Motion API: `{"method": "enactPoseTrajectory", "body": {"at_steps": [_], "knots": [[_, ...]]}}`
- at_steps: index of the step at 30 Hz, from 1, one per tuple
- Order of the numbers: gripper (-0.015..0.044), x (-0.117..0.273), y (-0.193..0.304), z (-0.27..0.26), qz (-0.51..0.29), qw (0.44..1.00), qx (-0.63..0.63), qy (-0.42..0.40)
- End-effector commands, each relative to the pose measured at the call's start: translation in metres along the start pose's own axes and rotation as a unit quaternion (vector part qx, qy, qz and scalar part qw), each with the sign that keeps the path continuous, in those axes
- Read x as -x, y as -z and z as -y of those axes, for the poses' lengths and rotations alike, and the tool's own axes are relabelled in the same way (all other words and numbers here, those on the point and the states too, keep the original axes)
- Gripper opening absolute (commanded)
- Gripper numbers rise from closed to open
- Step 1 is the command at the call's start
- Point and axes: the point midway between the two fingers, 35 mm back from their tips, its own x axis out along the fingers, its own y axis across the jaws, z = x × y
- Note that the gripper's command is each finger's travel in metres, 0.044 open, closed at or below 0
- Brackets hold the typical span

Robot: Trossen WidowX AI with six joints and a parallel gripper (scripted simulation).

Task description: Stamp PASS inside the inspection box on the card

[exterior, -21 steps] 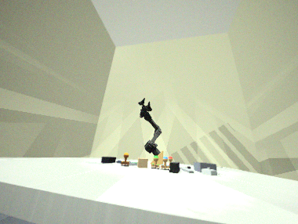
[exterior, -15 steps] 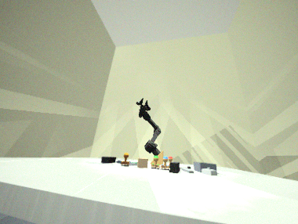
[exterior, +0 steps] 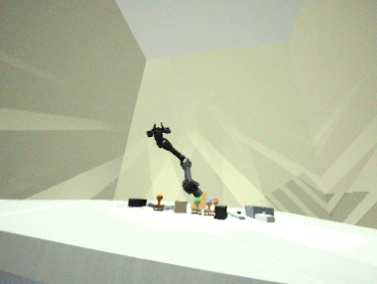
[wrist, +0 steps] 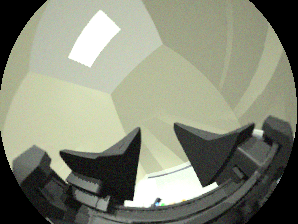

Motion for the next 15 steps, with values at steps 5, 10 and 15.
{"method": "enactPoseTrajectory", "body": {"at_steps": [5, 10, 15], "knots": [[0.0221, -0.049, 0.065, 0.075, -0.078, 0.966, -0.241, 0.048], [0.0221, -0.079, 0.117, 0.109, -0.129, 0.903, -0.398, 0.099], [0.0221, -0.114, 0.191, 0.13, -0.193, 0.786, -0.56, 0.173]]}}
